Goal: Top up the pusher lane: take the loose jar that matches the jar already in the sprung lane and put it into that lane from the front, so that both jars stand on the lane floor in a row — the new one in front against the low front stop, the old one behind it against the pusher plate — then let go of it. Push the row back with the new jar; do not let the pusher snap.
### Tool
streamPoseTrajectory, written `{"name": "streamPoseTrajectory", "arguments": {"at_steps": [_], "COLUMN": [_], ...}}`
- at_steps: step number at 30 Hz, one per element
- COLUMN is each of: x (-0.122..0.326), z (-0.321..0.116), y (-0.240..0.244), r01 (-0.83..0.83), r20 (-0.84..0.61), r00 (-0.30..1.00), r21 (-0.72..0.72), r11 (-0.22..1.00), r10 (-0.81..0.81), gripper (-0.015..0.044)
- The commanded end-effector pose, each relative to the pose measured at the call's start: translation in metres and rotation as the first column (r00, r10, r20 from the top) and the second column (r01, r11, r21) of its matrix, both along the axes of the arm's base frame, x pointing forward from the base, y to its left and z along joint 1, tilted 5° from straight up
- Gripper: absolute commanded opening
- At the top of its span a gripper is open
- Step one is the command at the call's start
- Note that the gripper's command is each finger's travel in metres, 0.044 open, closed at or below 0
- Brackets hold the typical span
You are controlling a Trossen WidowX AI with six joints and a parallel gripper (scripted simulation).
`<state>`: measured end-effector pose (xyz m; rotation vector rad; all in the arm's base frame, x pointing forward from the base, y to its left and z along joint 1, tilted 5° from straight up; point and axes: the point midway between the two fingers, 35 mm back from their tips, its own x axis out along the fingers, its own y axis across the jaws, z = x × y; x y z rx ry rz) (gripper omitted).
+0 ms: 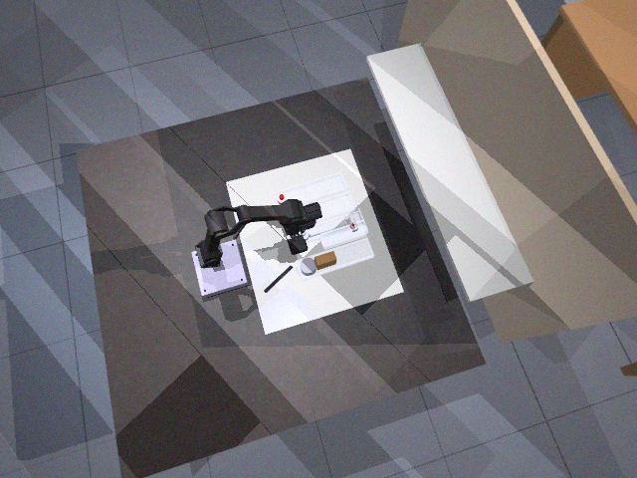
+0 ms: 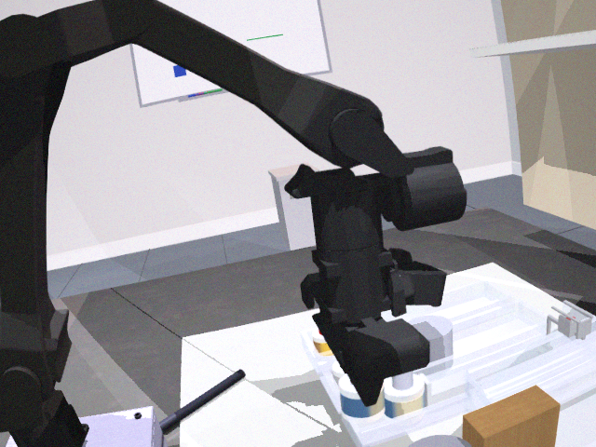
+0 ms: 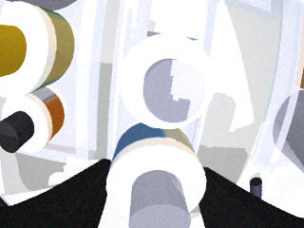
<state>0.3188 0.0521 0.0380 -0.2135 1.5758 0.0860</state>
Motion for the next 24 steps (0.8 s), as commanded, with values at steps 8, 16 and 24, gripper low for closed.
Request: {"name": "streamPoseTrajectory", "arguments": {"at_steps": [8, 16, 24], "x": [0.0134, 0.0154, 0.0155], "z": [0.0060, 0.0065, 0.0055], "y": [0.0028, 0.0032, 0.0031], "r01": [-0.003, -0.003, -0.003], "r20": [0.035, 0.036, 0.036], "r00": [0.999, 0.999, 0.999], "r21": [0.006, 0.006, 0.006], "r11": [1.000, 1.000, 1.000], "r10": [0.003, 0.003, 0.003], "gripper": [0.0000, 0.0000, 0.0000]}}
